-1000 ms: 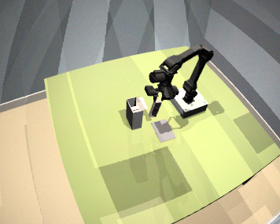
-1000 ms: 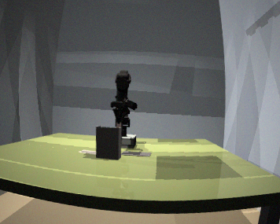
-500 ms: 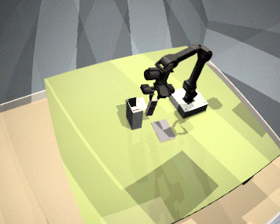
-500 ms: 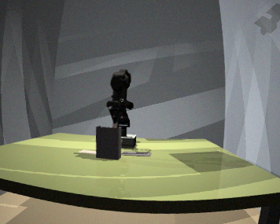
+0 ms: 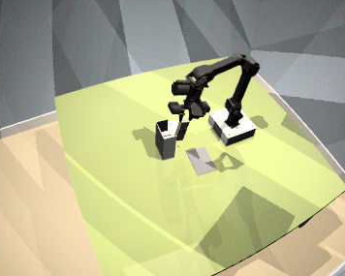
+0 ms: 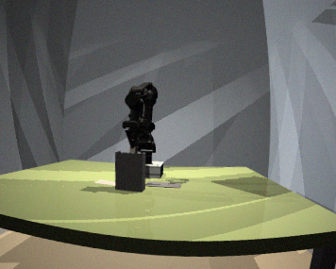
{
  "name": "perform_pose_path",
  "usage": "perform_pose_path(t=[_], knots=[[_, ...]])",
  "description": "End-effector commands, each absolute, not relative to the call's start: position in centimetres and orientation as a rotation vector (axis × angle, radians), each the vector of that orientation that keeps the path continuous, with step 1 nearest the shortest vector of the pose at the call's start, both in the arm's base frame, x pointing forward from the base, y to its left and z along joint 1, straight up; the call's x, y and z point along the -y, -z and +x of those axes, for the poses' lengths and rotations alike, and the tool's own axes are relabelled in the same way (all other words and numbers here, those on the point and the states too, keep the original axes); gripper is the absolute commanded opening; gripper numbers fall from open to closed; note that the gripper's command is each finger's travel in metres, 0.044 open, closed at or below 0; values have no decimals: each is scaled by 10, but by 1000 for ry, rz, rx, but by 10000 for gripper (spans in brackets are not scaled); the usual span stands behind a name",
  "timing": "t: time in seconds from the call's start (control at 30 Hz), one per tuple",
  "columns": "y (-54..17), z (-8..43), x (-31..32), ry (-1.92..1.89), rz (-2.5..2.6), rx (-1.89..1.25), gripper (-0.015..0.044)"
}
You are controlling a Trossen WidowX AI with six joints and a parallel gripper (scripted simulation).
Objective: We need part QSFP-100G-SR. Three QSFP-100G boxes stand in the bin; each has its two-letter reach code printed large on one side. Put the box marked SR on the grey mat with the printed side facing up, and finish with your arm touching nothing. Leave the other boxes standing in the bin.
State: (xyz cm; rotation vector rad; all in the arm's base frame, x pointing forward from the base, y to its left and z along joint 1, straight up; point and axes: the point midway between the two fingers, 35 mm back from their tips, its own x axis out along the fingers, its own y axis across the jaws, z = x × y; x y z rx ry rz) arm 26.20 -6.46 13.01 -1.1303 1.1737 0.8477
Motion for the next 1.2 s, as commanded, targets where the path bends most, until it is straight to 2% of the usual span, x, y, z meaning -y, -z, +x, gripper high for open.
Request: perform_pose_path(t=[0.0,1.17], knots=[[-131,266,70,-848,-1137,-1165,153],[-133,306,97,-852,-1144,-1163,153]])
